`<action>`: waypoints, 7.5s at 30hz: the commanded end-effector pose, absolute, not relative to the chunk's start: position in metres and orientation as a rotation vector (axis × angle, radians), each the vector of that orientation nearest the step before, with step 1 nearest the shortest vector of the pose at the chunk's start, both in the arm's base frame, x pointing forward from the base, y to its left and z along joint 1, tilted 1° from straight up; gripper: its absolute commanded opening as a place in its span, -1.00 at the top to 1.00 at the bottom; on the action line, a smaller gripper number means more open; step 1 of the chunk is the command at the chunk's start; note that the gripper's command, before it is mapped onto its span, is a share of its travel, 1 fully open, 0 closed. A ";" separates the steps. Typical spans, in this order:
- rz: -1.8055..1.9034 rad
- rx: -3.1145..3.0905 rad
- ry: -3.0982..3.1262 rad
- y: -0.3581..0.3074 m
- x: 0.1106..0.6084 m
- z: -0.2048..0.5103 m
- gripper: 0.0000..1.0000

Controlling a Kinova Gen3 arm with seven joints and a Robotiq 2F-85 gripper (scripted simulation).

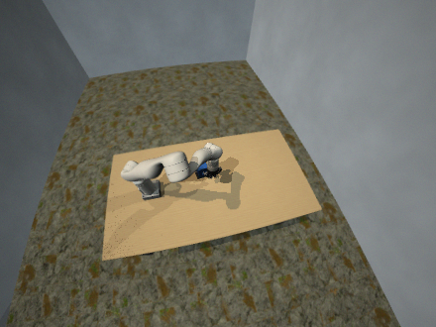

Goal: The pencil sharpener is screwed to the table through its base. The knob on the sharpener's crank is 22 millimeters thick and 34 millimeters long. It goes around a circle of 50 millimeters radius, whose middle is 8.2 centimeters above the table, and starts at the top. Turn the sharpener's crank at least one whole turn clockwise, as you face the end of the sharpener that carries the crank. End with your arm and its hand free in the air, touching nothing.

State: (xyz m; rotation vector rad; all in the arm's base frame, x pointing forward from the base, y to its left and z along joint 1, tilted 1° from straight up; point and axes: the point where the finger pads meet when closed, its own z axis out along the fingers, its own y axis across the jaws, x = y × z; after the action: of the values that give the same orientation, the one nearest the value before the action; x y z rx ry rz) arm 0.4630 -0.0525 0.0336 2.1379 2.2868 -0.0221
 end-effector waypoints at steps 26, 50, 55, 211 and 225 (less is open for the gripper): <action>-0.024 2.139 2.288 -0.053 0.463 0.026 1.00; -0.024 2.139 2.288 -0.053 0.463 0.026 1.00; -0.024 2.139 2.288 -0.053 0.463 0.025 1.00; -0.024 2.139 2.288 -0.059 0.363 0.030 1.00; -0.024 2.139 2.288 -0.059 0.363 0.031 1.00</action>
State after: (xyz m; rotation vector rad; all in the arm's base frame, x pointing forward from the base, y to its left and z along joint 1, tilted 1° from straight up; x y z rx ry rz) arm 0.3632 -0.0591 0.0301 2.1396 2.2884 -0.0237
